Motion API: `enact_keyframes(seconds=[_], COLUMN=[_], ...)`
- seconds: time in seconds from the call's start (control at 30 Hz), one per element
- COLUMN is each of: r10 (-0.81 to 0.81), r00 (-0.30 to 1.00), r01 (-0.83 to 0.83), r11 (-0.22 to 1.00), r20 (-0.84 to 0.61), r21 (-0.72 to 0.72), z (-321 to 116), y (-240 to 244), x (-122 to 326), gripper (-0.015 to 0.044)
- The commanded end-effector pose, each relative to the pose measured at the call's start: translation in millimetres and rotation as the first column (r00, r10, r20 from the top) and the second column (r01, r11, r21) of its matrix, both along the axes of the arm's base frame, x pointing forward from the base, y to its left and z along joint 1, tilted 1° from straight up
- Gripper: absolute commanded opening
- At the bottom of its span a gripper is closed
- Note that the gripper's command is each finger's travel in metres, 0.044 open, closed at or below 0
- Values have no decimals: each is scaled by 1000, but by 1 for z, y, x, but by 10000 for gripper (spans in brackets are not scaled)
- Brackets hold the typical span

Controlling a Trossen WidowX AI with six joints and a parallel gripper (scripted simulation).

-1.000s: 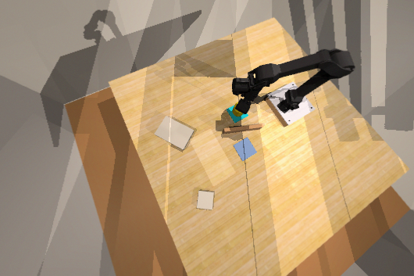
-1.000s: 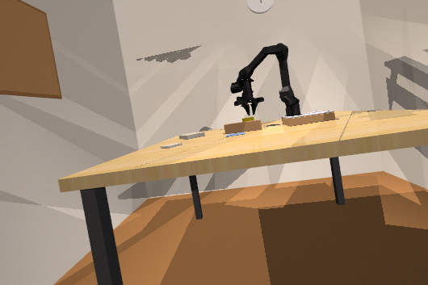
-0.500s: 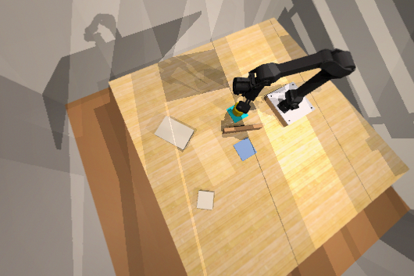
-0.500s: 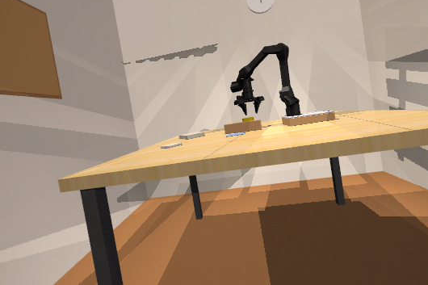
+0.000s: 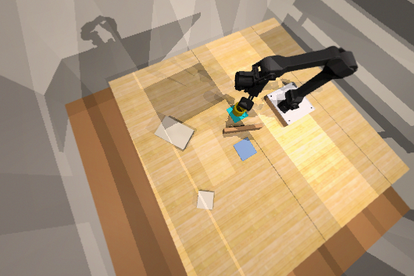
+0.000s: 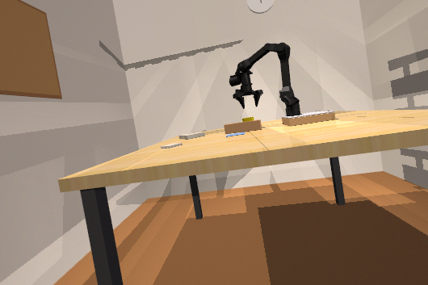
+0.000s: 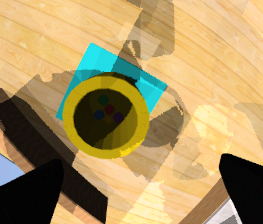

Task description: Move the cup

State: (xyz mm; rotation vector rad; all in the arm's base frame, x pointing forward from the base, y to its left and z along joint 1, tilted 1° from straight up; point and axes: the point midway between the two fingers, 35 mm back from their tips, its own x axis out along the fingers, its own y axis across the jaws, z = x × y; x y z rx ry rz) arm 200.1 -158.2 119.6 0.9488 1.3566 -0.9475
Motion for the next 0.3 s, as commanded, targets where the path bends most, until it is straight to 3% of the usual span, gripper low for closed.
enact_keyframes(seconds=[0.0, 0.27], r10=[-4, -1], r00=[1000, 1000], r01=[4, 1], r11=[1000, 1000], r20=[6, 6], r21=[-9, -5], z=[17, 19], y=[0, 1], x=[0, 0], gripper=[440, 440])
